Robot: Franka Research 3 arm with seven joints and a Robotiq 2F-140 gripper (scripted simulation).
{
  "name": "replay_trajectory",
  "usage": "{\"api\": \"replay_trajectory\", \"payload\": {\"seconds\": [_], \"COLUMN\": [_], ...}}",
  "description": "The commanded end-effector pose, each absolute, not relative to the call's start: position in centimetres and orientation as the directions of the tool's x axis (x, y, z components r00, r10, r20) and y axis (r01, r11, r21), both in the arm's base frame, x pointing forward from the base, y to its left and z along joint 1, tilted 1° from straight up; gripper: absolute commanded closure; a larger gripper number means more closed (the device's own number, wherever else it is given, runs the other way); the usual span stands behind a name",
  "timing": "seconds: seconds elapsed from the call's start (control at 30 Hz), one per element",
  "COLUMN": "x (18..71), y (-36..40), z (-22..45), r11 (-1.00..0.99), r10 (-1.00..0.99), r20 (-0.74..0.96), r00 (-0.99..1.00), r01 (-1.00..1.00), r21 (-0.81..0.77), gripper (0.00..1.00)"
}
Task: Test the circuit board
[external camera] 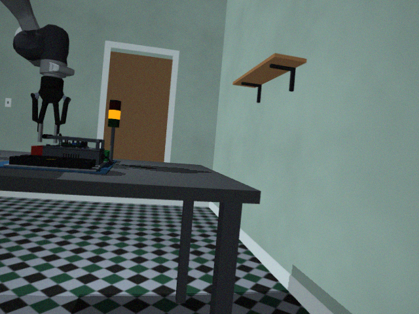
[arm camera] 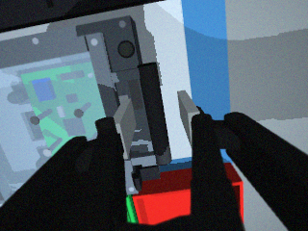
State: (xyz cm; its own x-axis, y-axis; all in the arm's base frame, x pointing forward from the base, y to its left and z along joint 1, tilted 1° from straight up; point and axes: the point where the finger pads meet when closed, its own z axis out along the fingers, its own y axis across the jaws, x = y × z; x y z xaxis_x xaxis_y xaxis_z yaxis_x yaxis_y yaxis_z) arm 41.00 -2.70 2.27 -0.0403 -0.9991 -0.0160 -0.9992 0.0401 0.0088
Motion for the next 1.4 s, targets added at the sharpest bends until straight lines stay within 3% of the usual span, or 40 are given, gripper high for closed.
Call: {"api": "replay_trajectory", "payload": {"seconds": [0.0, 0.57, 1.37], "x": [41.0, 41.0, 41.1], "y": [-2.6, -2.6, -2.8], "z": [2.2, 2.9, 12.1], "r11": [0.035, 0.035, 0.035], "r10": [-0.999, -0.999, -0.999], "r20": [-0.016, -0.016, -0.016], "r00": [-0.035, -0.035, -0.035], "r01": [-0.999, -0.999, -0.999], "r21": [0.006, 0.006, 0.006], "gripper": [0.7, 0.7, 0.7]}}
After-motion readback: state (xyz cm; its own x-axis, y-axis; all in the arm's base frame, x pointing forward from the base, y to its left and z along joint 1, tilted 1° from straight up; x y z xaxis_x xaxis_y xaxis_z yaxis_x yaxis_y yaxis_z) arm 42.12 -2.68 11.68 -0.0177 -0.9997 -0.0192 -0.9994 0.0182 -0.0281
